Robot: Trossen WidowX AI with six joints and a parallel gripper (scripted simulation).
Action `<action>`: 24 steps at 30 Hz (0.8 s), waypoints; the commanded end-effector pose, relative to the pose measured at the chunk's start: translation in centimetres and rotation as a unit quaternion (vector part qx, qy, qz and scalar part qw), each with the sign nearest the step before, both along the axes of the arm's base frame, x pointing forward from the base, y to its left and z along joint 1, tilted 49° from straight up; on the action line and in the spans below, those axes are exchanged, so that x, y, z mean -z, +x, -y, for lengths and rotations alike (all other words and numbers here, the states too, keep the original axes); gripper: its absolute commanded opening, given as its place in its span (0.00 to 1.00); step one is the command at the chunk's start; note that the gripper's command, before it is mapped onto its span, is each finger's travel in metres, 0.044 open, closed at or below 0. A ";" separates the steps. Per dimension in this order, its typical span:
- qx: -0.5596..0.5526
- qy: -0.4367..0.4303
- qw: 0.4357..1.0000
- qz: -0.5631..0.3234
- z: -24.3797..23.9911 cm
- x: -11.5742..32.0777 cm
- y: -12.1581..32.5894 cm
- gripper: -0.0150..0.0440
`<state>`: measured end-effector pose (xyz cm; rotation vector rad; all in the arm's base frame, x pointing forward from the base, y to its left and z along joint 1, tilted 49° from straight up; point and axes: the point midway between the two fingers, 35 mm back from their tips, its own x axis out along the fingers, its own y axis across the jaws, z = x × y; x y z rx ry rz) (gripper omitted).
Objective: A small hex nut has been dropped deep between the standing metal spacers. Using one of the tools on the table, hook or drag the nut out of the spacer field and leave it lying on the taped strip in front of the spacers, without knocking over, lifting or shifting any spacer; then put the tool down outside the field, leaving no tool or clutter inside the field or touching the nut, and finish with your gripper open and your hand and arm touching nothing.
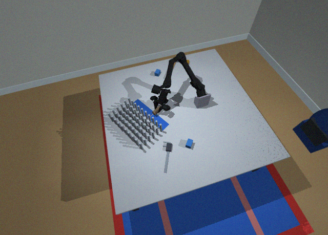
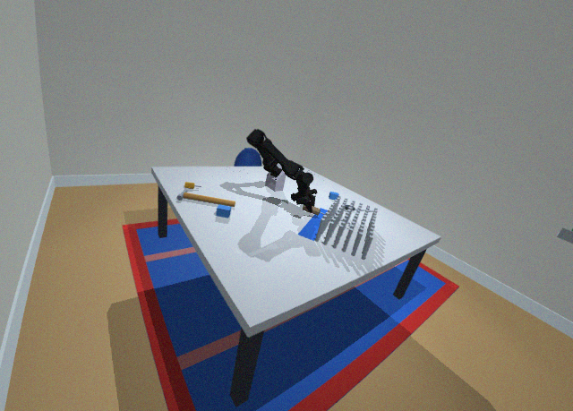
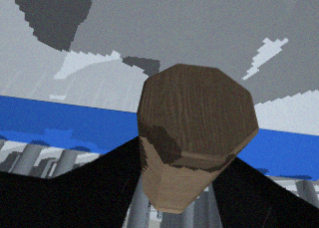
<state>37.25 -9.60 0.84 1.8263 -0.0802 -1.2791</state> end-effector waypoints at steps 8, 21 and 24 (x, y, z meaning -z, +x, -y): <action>-0.001 0.000 1.000 0.008 -0.4 0.0 1.1 0.25; -0.001 0.000 1.000 0.009 -0.5 0.2 1.6 0.25; -0.001 0.000 1.000 0.008 -0.5 0.2 1.6 0.25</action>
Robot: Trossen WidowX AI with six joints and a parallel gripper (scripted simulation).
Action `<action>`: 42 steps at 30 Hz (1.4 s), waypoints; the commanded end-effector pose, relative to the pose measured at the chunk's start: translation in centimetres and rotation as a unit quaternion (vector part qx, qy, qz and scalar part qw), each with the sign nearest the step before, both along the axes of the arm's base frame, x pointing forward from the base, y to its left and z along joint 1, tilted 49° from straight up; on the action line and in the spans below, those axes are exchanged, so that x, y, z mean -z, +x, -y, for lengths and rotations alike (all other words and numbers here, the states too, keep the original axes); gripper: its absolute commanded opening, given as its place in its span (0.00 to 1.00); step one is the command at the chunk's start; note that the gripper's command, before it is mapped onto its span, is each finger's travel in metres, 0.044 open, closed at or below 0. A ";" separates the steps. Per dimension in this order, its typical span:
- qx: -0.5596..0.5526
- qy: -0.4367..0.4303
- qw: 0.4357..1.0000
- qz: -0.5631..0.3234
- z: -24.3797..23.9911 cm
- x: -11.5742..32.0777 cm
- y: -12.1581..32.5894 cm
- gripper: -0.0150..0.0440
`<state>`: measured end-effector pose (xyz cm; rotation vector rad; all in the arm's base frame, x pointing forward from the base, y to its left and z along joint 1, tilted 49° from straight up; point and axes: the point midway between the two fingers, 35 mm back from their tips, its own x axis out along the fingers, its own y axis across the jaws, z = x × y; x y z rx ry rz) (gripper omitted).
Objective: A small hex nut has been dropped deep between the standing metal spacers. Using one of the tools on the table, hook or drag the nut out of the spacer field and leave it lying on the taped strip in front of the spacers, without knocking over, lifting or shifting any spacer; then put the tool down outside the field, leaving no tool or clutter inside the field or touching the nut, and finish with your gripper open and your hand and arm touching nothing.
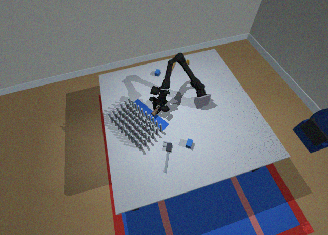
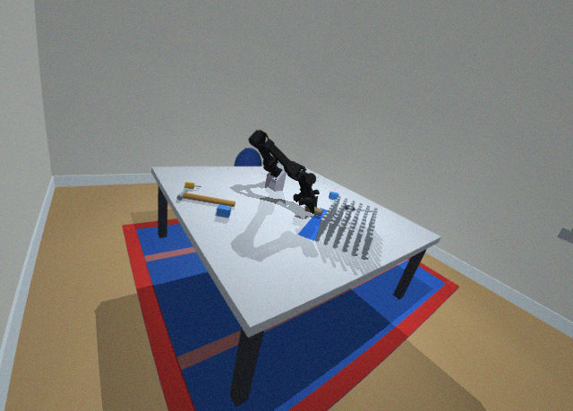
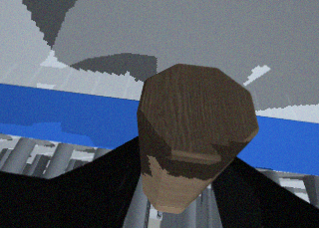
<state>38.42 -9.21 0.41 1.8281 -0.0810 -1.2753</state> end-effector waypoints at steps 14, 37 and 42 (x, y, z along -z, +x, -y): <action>-0.002 0.000 1.000 0.004 0.6 0.7 0.3 0.25; -0.003 0.000 1.000 0.004 1.4 0.8 -0.6 0.25; -0.003 0.000 1.000 0.004 1.5 0.7 -0.9 0.25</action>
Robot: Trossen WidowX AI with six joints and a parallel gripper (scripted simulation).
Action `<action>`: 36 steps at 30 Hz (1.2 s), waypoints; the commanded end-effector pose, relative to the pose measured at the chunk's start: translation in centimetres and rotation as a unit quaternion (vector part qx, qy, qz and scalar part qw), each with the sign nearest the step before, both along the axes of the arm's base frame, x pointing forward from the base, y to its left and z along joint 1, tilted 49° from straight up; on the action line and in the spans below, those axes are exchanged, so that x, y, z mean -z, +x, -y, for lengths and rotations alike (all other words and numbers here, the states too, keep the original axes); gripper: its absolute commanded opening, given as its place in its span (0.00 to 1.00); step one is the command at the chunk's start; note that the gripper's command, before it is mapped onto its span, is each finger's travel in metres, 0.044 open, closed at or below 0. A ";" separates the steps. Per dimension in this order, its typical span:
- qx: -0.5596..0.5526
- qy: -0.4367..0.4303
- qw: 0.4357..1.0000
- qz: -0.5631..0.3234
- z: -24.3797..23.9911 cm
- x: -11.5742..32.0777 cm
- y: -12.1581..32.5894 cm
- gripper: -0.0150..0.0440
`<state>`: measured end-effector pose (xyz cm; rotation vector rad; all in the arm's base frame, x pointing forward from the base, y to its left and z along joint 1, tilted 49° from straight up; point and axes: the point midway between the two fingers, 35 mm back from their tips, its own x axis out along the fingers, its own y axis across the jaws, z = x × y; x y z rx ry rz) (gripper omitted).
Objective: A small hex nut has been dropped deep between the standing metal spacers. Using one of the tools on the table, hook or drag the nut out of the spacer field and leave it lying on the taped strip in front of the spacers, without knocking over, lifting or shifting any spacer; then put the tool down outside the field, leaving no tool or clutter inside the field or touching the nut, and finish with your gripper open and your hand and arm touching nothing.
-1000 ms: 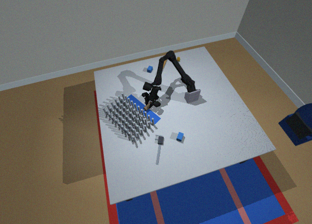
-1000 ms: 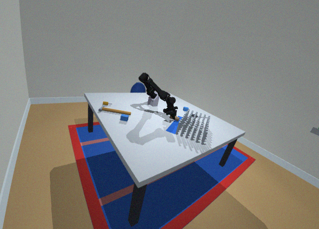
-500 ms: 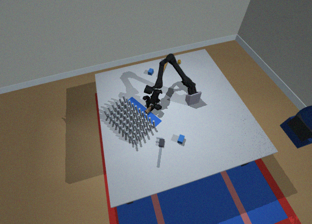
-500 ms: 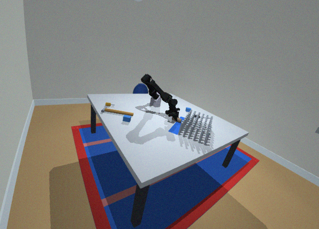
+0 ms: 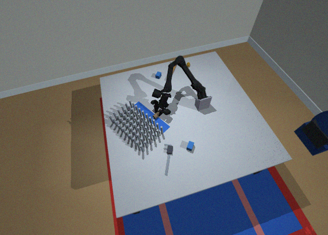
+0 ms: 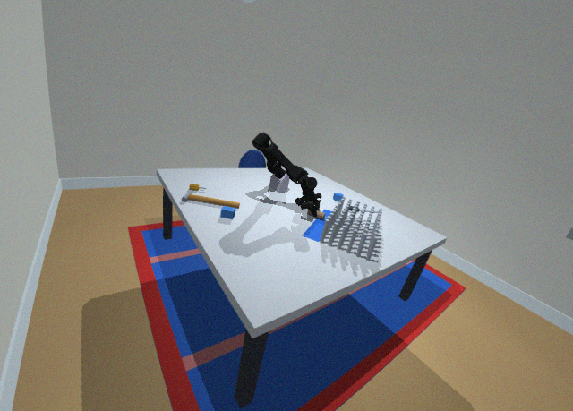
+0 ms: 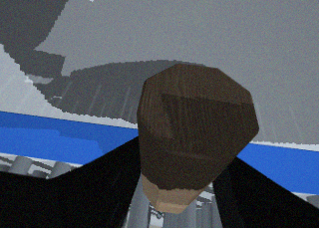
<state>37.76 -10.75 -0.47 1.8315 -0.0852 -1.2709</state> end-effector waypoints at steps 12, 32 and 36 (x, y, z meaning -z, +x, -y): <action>-0.003 0.000 1.000 0.001 0.2 -0.4 -1.0 0.25; -0.003 0.000 1.000 0.000 0.6 -0.8 -2.2 0.25; -0.003 0.000 1.000 0.000 0.6 -0.9 -2.5 0.25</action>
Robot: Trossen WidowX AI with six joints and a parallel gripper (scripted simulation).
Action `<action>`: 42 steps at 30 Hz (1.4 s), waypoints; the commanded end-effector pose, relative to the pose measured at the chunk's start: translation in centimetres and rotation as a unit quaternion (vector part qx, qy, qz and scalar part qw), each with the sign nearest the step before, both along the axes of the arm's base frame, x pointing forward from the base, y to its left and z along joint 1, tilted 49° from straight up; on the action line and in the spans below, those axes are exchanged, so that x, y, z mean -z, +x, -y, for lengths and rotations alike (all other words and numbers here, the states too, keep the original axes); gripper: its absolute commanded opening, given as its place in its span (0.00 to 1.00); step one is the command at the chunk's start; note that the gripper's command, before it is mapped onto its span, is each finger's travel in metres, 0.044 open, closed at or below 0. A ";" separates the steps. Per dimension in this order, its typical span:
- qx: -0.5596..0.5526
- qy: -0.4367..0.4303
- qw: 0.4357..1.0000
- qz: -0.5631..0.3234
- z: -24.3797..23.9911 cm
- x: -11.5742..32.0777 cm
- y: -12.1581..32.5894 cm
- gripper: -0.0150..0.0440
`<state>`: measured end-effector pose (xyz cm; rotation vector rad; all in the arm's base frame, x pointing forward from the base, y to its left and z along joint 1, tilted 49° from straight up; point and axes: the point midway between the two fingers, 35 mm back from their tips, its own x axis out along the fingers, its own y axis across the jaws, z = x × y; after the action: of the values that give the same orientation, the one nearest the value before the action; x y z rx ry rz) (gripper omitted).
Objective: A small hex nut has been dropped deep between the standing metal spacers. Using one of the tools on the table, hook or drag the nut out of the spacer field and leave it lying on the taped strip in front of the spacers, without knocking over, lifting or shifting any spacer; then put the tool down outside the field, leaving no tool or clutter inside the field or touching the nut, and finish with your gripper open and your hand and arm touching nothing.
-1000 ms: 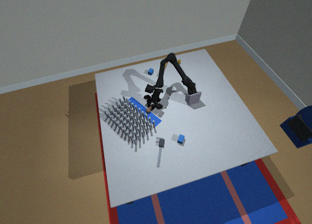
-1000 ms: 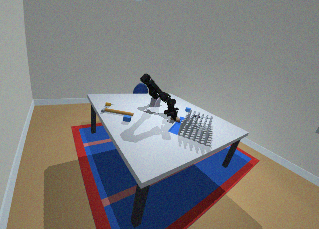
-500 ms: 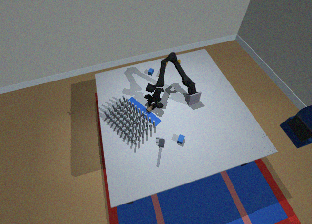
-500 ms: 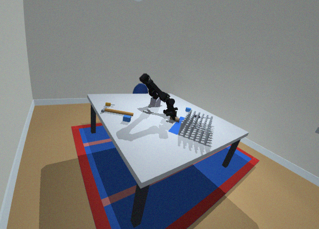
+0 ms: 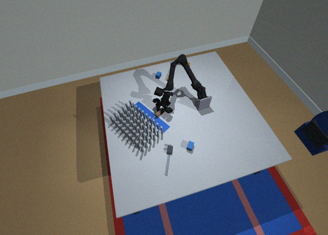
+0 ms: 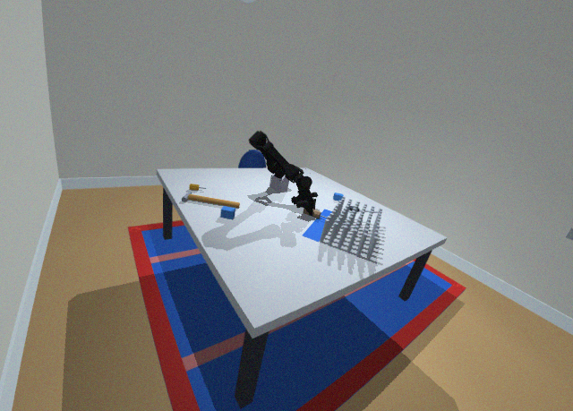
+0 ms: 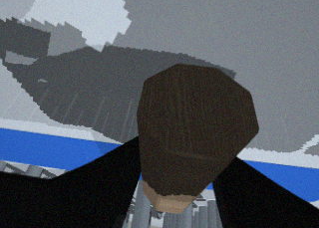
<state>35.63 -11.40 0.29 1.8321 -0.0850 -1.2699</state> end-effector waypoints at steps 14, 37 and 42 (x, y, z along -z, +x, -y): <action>-0.003 0.000 1.000 -0.001 0.2 -0.4 -1.1 0.25; -0.003 0.000 1.000 -0.001 0.5 -0.8 -2.4 0.25; -0.003 0.000 1.000 -0.001 0.6 -0.9 -2.7 0.25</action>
<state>33.26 -12.06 1.13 1.8313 -0.0864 -1.2692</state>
